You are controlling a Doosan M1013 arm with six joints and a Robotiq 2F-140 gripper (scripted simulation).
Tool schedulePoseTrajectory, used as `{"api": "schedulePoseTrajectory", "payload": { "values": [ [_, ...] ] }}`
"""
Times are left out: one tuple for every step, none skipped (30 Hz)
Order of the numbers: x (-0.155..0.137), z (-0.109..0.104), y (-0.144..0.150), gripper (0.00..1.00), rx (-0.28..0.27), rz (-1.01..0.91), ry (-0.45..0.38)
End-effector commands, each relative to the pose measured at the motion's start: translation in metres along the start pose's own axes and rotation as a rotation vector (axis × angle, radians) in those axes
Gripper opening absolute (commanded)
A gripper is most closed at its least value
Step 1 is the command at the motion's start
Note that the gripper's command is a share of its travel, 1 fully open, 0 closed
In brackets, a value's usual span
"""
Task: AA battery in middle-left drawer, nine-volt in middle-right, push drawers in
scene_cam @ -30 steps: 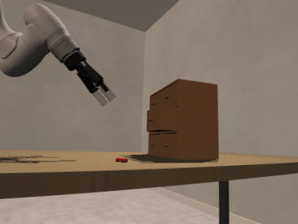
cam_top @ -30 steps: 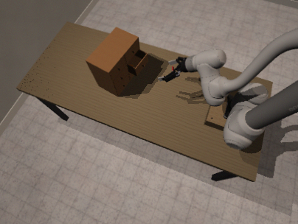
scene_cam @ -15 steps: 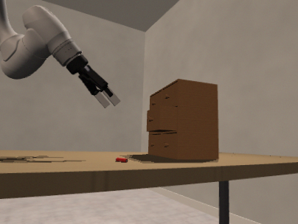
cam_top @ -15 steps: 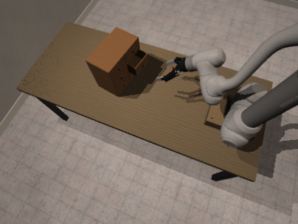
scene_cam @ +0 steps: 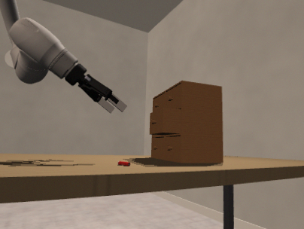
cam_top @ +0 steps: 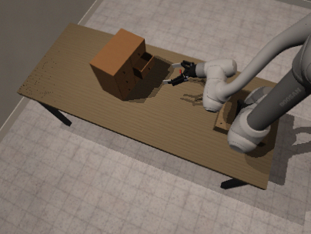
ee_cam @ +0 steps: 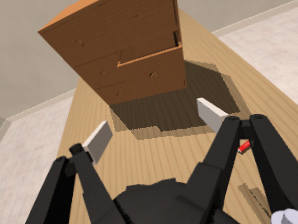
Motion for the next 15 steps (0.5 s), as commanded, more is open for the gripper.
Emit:
{"api": "schedulePoseTrajectory", "payload": {
  "values": [
    [-0.0266, 0.0091, -0.018, 1.0, -0.117, -0.03, 0.223],
    [-0.0271, 0.0098, -0.0177, 1.0, -0.116, -0.03, 0.228],
    [-0.0271, 0.0098, -0.0177, 1.0, -0.116, -0.03, 0.228],
    [-0.0271, 0.0098, -0.0177, 1.0, -0.116, -0.03, 0.228],
    [-0.0277, 0.0105, -0.0175, 1.0, -0.116, -0.03, 0.233],
    [-0.0282, 0.0111, -0.0173, 1.0, -0.115, -0.031, 0.237],
    [-0.0286, 0.0116, -0.0171, 1.0, -0.114, -0.031, 0.241],
    [-0.029, 0.0121, -0.0169, 1.0, -0.113, -0.031, 0.245],
    [-0.0294, 0.0125, -0.0168, 1.0, -0.112, -0.032, 0.248],
    [-0.0297, 0.0128, -0.0167, 1.0, -0.112, -0.032, 0.25],
    [-0.03, 0.0131, -0.0166, 1.0, -0.111, -0.032, 0.253],
    [-0.0302, 0.0134, -0.0165, 1.0, -0.111, -0.032, 0.255],
    [-0.0304, 0.0136, -0.0165, 1.0, -0.11, -0.032, 0.257],
    [-0.0306, 0.0138, -0.0164, 1.0, -0.11, -0.032, 0.258],
    [-0.0307, 0.0139, -0.0164, 1.0, -0.11, -0.033, 0.259]
  ]
}}
Point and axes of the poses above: the point where the finger pads meet when closed, its own z axis out along the fingers, its own y axis across the jaws, x = y × z, the point moved 10 cm from there along -z, back along the fingers, and after that the axes turned 11 degrees about z, right-handed, at the moved point
